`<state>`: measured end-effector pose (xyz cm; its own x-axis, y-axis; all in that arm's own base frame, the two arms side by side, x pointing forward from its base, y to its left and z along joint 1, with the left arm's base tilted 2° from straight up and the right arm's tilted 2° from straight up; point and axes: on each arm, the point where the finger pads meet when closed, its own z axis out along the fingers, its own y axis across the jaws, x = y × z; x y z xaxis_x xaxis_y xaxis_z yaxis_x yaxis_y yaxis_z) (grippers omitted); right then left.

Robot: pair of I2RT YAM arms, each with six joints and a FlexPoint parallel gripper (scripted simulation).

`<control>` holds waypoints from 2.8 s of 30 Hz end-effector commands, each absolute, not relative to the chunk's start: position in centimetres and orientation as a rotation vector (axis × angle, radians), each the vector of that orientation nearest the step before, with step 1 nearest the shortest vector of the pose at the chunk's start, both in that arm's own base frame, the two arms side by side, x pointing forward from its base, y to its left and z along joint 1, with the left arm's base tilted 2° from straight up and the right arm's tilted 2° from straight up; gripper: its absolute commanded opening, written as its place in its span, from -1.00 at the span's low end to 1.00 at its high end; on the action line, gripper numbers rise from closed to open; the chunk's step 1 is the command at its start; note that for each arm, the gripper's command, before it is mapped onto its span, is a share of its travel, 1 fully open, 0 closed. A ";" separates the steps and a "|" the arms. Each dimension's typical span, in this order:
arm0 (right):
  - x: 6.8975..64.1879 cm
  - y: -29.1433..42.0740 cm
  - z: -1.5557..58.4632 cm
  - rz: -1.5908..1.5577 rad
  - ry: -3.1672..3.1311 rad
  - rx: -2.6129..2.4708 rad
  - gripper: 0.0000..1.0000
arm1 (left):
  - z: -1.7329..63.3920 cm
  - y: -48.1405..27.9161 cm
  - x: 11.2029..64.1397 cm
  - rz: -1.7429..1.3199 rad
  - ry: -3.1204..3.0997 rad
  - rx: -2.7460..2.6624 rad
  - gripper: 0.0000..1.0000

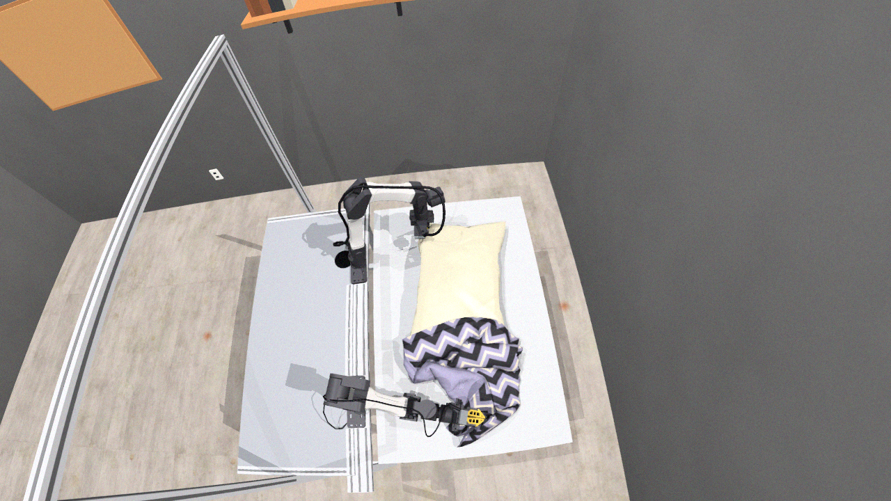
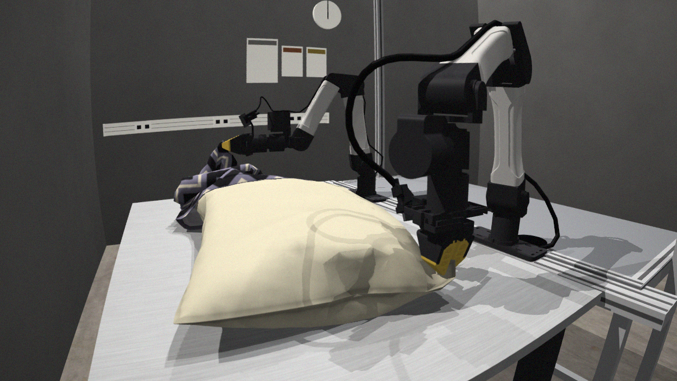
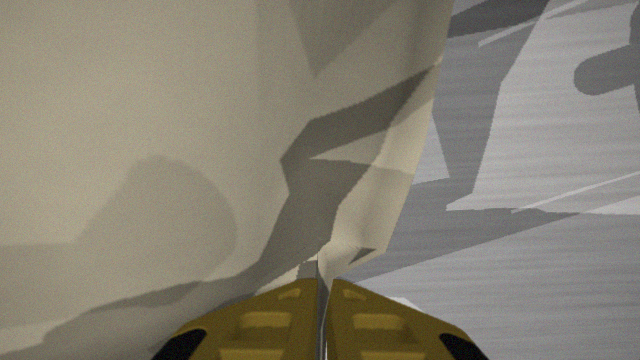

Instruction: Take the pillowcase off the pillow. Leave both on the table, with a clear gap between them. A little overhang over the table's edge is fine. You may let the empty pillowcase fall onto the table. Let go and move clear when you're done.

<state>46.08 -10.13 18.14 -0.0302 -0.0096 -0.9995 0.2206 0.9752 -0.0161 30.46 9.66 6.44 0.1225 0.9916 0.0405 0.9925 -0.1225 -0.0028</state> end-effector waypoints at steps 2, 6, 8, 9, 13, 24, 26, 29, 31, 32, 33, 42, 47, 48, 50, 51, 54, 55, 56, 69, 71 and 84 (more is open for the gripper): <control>46.6 -10.0 18.1 -0.180 1.591 0.157 -1.00 | 5.8 9.2 31.4 -0.058 -2.041 -2.368 -1.00; 46.6 -10.0 18.1 -0.180 1.591 0.157 -1.00 | 5.9 9.1 31.4 -0.060 -2.041 -2.373 -1.00; 46.6 -10.0 18.1 -0.180 1.591 0.157 -1.00 | 5.9 9.1 31.4 -0.060 -2.042 -2.371 -1.00; 46.6 -10.0 18.1 -0.180 1.591 0.157 -1.00 | 5.8 9.0 31.3 -0.054 -2.041 -2.372 -0.94; 46.6 -10.0 18.1 -0.180 1.591 0.157 -1.00 | 5.8 9.0 31.3 -0.054 -2.041 -2.372 -0.93; 46.6 -10.0 18.1 -0.180 1.591 0.157 -1.00 | 5.8 9.0 31.3 -0.054 -2.041 -2.372 -0.90; 46.6 -10.0 18.1 -0.180 1.591 0.157 -1.00 | 5.8 9.0 31.3 -0.054 -2.041 -2.372 -0.90; 46.6 -10.0 18.1 -0.180 1.591 0.157 -1.00 | 5.8 9.0 31.3 -0.054 -2.041 -2.372 -0.90; 46.6 -10.0 18.1 -0.180 1.591 0.157 -1.00 | 5.8 9.0 31.3 -0.054 -2.041 -2.372 -0.90; 46.6 -10.0 18.1 -0.180 1.591 0.157 -1.00 | 5.8 9.0 31.3 -0.054 -2.041 -2.372 -0.90; 46.6 -10.0 18.1 -0.180 1.591 0.157 -1.00 | 5.8 9.0 31.3 -0.054 -2.041 -2.372 -0.90; 46.6 -10.0 18.1 -0.180 1.591 0.157 -1.00 | 5.8 9.0 31.3 -0.054 -2.041 -2.372 -0.89; 46.6 -10.0 18.1 -0.180 1.591 0.157 -1.00 | 5.8 9.0 31.3 -0.054 -2.041 -2.372 -0.88; 46.6 -10.0 18.1 -0.180 1.591 0.157 -1.00 | 5.8 9.0 31.3 -0.054 -2.041 -2.372 -0.88; 46.6 -10.0 18.1 -0.180 1.591 0.157 -1.00 | 5.8 9.0 31.3 -0.054 -2.041 -2.372 -0.87; 46.6 -10.0 18.1 -0.180 1.591 0.157 -1.00 | 5.8 9.0 31.3 -0.054 -2.041 -2.372 -0.87; 46.6 -10.0 18.1 -0.180 1.591 0.157 -1.00 | 5.8 9.0 31.3 -0.054 -2.041 -2.372 -0.86; 46.6 -10.0 18.1 -0.180 1.591 0.157 -1.00 | 5.8 9.0 31.3 -0.054 -2.041 -2.372 -0.86; 46.6 -10.0 18.1 -0.180 1.591 0.157 -1.00 | 5.8 9.0 31.3 -0.054 -2.041 -2.372 -0.86; 46.6 -10.0 18.1 -0.180 1.591 0.157 -1.00 | 5.8 9.0 31.3 -0.054 -2.041 -2.372 -0.84; 46.6 -10.0 18.1 -0.180 1.591 0.157 -1.00 | 5.8 9.0 31.3 -0.054 -2.041 -2.372 -0.83; 46.6 -10.0 18.1 -0.180 1.591 0.157 -1.00 | 5.8 9.0 31.3 -0.054 -2.043 -2.371 0.20</control>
